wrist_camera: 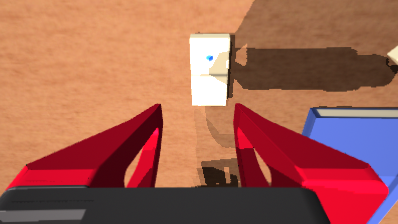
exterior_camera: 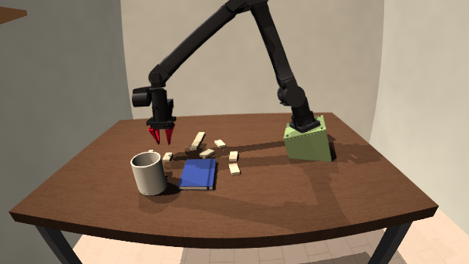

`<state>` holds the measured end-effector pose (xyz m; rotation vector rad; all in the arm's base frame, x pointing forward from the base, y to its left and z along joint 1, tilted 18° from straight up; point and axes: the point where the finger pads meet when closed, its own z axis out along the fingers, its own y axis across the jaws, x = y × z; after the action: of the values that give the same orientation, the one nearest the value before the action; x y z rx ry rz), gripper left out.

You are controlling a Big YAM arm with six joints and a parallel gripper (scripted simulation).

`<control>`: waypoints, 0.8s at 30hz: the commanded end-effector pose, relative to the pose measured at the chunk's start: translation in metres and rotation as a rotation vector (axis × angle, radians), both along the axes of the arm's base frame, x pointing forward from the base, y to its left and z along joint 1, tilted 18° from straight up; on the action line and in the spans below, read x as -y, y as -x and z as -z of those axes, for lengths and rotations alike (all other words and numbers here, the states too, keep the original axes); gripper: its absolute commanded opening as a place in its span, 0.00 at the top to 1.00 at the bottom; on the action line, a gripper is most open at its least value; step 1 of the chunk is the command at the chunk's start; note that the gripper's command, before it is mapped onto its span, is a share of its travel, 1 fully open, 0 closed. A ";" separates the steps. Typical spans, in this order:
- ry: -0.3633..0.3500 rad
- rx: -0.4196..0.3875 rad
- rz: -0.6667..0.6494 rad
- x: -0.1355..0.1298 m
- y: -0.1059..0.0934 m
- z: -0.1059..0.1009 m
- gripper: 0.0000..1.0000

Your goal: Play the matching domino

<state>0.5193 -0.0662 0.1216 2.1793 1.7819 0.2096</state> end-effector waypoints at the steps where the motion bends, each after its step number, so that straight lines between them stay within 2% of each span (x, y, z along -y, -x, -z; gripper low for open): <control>1: 0.002 -0.007 -0.005 0.004 -0.005 0.014 0.57; 5: 0.004 -0.016 -0.009 0.006 -0.009 0.028 0.57; 24: 0.004 -0.021 -0.008 0.007 -0.009 0.032 0.57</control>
<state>0.5238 -0.0683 0.0880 2.1897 1.8089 0.1757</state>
